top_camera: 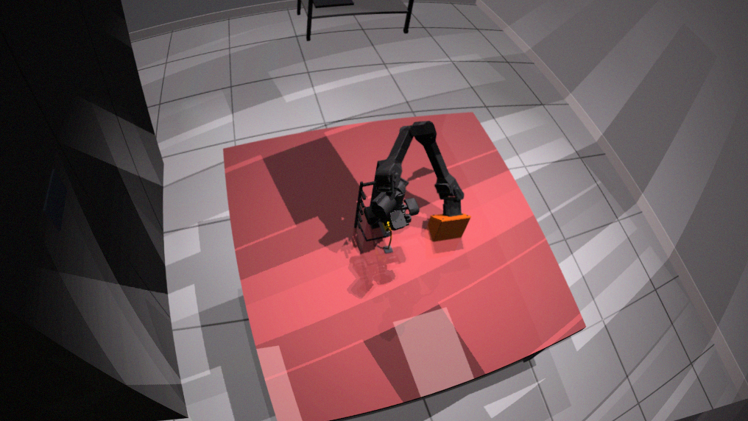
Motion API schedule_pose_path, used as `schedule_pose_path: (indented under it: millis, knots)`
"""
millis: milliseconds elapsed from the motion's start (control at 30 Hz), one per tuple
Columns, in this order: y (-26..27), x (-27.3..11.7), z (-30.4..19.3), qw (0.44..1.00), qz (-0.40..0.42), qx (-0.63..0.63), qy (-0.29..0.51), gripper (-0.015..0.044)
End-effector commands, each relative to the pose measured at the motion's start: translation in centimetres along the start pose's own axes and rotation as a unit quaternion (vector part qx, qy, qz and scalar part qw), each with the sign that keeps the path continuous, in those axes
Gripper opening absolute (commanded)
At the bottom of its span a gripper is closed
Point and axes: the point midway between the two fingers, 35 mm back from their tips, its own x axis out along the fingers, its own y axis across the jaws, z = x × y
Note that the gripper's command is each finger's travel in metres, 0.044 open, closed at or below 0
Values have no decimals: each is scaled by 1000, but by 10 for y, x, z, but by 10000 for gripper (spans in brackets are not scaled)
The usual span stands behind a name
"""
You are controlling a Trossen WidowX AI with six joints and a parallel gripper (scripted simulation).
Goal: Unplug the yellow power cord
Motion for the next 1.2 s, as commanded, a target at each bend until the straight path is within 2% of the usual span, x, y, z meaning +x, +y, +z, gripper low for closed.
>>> schedule_pose_path:
  millis: [0, 1000, 1167]
  knots:
    - [-2, -1, 9, 1000, -2, 1, -1, 0]
    - [0, -7, 57, 1000, -2, -1, -2, 0]
    - [-1, 0, 40, 1000, -1, -2, 0, 131]
